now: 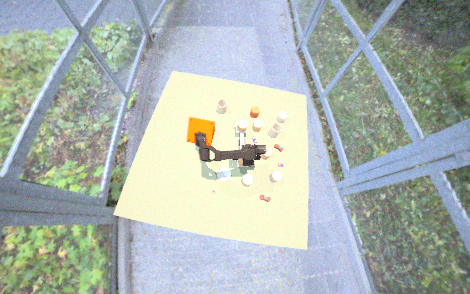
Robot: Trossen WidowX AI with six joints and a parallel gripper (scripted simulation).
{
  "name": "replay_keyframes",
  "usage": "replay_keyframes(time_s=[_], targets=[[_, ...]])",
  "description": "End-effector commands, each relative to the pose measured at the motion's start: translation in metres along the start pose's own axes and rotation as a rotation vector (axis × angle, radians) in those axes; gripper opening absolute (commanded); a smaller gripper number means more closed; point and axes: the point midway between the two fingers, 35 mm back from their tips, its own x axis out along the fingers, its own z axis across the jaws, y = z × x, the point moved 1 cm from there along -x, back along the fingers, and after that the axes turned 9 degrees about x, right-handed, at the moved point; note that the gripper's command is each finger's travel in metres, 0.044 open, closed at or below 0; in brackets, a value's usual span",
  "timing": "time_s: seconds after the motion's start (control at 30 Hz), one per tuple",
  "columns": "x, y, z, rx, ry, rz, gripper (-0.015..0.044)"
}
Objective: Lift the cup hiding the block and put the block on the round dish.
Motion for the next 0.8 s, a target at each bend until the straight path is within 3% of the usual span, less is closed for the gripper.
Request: replay_keyframes(time_s=[0.0,0.5,0.6,0.77], targets=[[0.008,-0.001,-0.001,-0.005,0.002,-0.005,0.044],[0.03,-0.001,-0.003,-0.005,0.002,-0.007,0.044],[0.03,-0.001,-0.003,-0.005,0.002,-0.007,0.0361],[0.03,-0.001,-0.003,-0.005,0.002,-0.007,0.0328]])
